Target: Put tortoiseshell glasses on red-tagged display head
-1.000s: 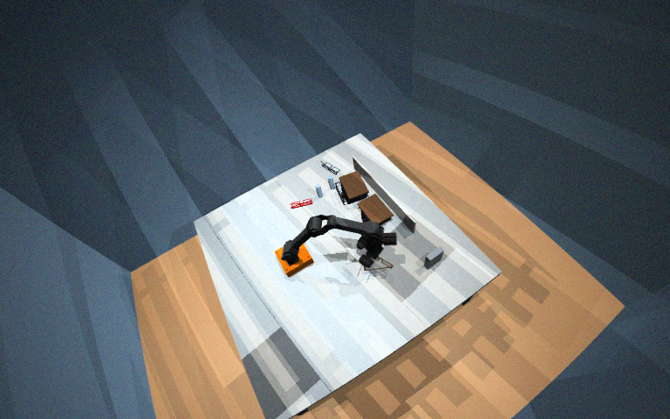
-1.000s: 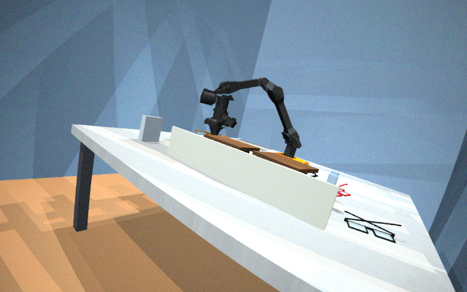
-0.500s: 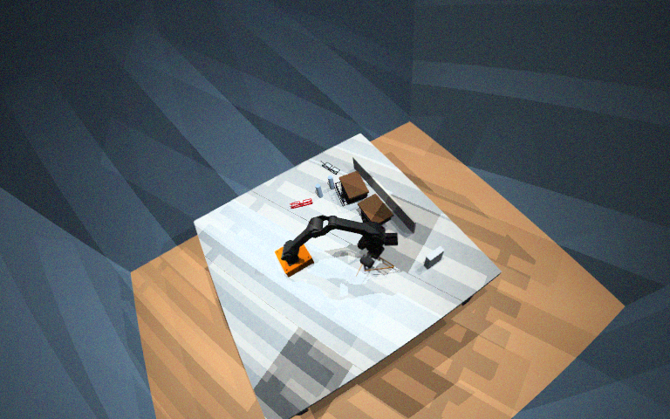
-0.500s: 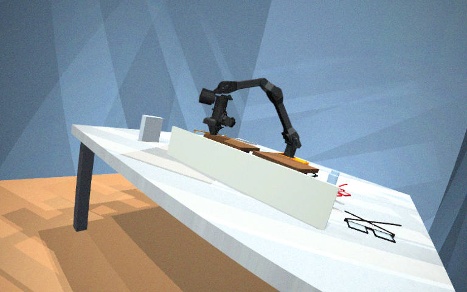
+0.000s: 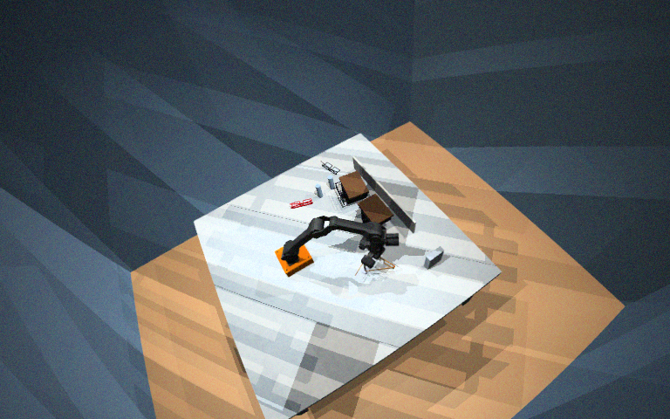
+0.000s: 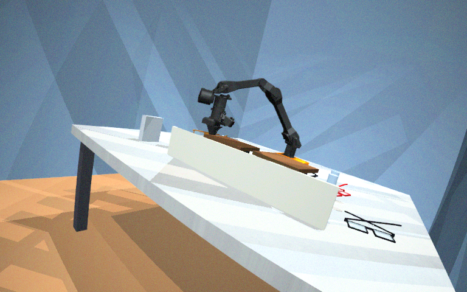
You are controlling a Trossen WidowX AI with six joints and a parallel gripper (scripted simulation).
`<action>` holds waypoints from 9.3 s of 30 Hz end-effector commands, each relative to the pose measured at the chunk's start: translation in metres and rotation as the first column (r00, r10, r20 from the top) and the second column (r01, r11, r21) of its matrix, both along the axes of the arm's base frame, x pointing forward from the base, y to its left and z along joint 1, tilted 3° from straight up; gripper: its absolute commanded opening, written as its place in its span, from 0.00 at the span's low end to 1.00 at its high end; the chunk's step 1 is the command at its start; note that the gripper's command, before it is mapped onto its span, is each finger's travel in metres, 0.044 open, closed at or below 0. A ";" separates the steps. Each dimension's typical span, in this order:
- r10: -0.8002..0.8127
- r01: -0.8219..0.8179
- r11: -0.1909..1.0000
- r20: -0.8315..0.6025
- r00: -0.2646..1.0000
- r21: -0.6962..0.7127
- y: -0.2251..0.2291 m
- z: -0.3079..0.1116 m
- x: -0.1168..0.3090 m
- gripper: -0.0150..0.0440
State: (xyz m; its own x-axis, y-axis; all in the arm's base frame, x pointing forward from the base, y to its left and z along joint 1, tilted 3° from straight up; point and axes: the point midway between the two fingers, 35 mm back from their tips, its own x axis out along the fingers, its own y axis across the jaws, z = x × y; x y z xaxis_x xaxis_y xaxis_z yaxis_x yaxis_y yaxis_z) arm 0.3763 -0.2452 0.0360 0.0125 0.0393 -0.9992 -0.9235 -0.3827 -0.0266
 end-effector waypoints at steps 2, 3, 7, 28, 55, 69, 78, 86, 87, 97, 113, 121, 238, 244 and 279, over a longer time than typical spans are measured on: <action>0.005 -0.005 1.000 -0.001 1.000 -0.001 -0.002 -0.001 0.001 0.25; 0.005 -0.005 1.000 -0.001 1.000 -0.001 -0.002 -0.001 0.001 0.25; 0.005 -0.005 1.000 -0.001 1.000 -0.001 -0.003 -0.001 0.002 0.25; 0.005 -0.005 1.000 -0.001 1.000 -0.001 -0.003 -0.001 0.003 0.25; 0.005 -0.005 1.000 -0.001 1.000 -0.001 0.003 0.022 0.000 0.25; -0.066 0.066 0.998 -0.004 0.998 0.001 0.009 0.060 -0.006 0.25; -0.306 0.306 0.952 -0.016 0.952 0.002 0.024 0.060 -0.020 0.25; -0.491 0.491 0.871 -0.025 0.871 0.001 0.038 0.059 -0.033 0.25; -0.495 0.495 0.869 -0.025 0.868 0.001 0.038 0.059 -0.033 0.25; -0.495 0.495 0.869 -0.025 0.868 0.001 0.038 0.030 -0.032 0.25; -0.495 0.495 0.869 -0.025 0.868 0.001 0.043 0.000 -0.029 0.25; -0.495 0.495 0.869 -0.025 0.868 0.002 0.046 0.000 -0.024 0.25; -0.495 0.495 0.869 -0.027 0.869 0.010 0.187 0.072 -0.012 0.25; -0.495 0.495 0.869 -0.030 0.869 0.012 0.225 0.073 -0.027 0.25; -0.494 0.495 0.869 -0.036 0.869 0.017 0.292 0.053 -0.070 0.25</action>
State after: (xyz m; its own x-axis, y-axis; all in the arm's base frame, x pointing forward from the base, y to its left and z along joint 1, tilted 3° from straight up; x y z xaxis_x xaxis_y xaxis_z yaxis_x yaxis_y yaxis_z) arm 0.3077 0.0461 0.0937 0.0141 0.0593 -0.9981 -0.9926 0.1215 -0.0068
